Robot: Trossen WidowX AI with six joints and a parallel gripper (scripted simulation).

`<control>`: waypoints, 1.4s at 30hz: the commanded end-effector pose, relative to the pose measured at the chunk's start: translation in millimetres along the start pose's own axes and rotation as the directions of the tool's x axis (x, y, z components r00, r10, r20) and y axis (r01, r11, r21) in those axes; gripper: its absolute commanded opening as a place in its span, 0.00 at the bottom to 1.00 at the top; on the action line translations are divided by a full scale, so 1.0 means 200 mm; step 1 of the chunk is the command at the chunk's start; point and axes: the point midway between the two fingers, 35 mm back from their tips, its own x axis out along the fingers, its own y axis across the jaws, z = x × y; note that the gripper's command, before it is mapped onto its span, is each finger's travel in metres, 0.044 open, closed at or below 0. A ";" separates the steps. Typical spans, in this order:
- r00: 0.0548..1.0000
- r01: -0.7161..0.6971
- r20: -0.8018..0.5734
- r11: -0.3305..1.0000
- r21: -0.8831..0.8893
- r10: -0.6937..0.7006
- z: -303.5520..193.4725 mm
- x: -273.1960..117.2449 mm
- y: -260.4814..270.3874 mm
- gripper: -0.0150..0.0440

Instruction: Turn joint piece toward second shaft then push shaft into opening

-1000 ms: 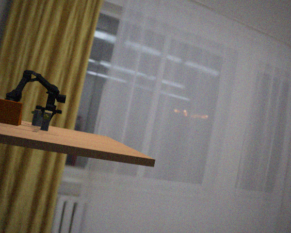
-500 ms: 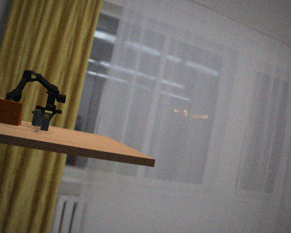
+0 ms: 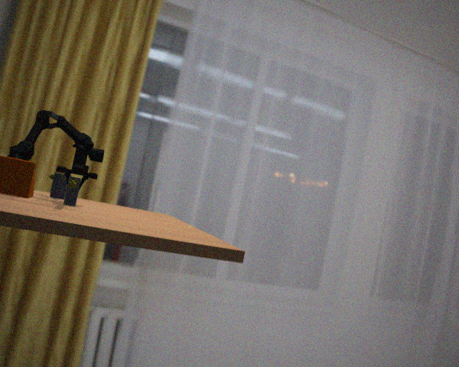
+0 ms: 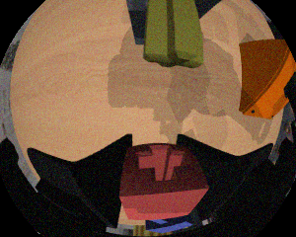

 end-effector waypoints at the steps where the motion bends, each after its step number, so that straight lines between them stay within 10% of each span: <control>1: 1.000 0.000 0.000 1.000 0.000 0.000 0.00 0.00 0.00 0.25; 13: 1.000 0.000 0.000 1.000 0.000 0.000 0.00 0.00 0.00 0.50; 24: 1.000 0.000 0.000 1.000 0.000 0.000 0.00 0.00 0.00 0.99; 42: 0.998 0.003 -0.060 1.000 0.003 -0.003 0.01 -0.09 0.00 1.00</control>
